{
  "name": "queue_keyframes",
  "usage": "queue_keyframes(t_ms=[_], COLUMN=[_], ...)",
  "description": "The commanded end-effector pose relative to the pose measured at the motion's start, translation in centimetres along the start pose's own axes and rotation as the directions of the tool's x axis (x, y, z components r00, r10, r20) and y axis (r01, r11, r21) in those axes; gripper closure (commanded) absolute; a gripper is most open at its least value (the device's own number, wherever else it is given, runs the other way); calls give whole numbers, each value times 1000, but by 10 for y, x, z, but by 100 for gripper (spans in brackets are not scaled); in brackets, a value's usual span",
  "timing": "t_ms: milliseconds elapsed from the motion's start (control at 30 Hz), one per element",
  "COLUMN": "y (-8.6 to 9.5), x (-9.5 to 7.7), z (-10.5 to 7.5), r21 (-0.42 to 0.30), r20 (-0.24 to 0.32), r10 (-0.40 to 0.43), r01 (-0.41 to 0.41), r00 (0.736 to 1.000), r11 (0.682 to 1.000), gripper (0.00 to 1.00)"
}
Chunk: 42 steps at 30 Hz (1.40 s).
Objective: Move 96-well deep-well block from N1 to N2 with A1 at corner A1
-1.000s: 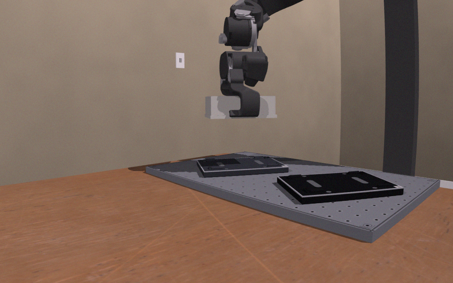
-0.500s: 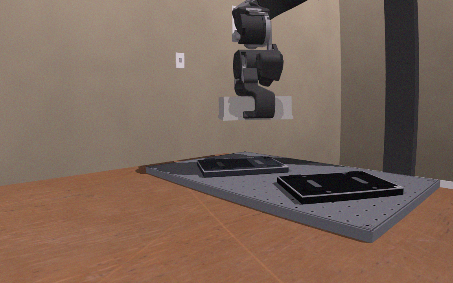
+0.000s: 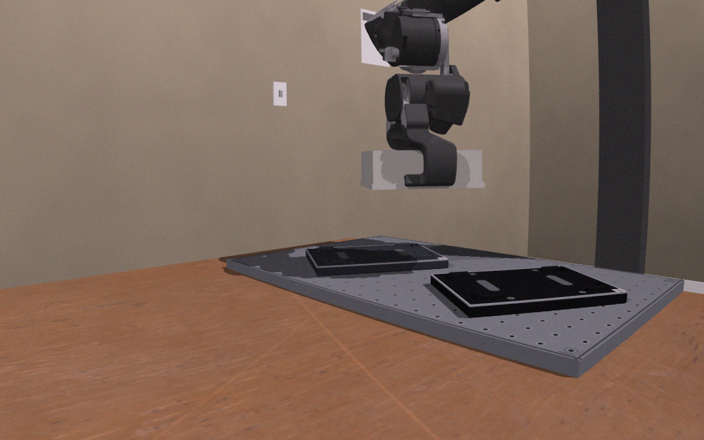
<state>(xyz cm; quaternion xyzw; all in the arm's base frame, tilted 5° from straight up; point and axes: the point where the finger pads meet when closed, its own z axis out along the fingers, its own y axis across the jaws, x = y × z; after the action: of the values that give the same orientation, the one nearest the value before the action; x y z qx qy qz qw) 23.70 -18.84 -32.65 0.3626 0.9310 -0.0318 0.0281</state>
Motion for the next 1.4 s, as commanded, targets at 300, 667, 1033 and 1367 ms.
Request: queue_keyframes(t_ms=[300,667,1033,1367], y=[34,41,68,102], x=[21,27,44,65], z=[-1,0,0,0], r21=[-2,-2,-2,-2], r20=[5,2,4,4], r10=[3,1,3,3], r01=[-3,-1,-3,-3], r00=[1000,1000,1000,1000], r11=[1000,1000,1000,1000], gripper=[100,100,100,100])
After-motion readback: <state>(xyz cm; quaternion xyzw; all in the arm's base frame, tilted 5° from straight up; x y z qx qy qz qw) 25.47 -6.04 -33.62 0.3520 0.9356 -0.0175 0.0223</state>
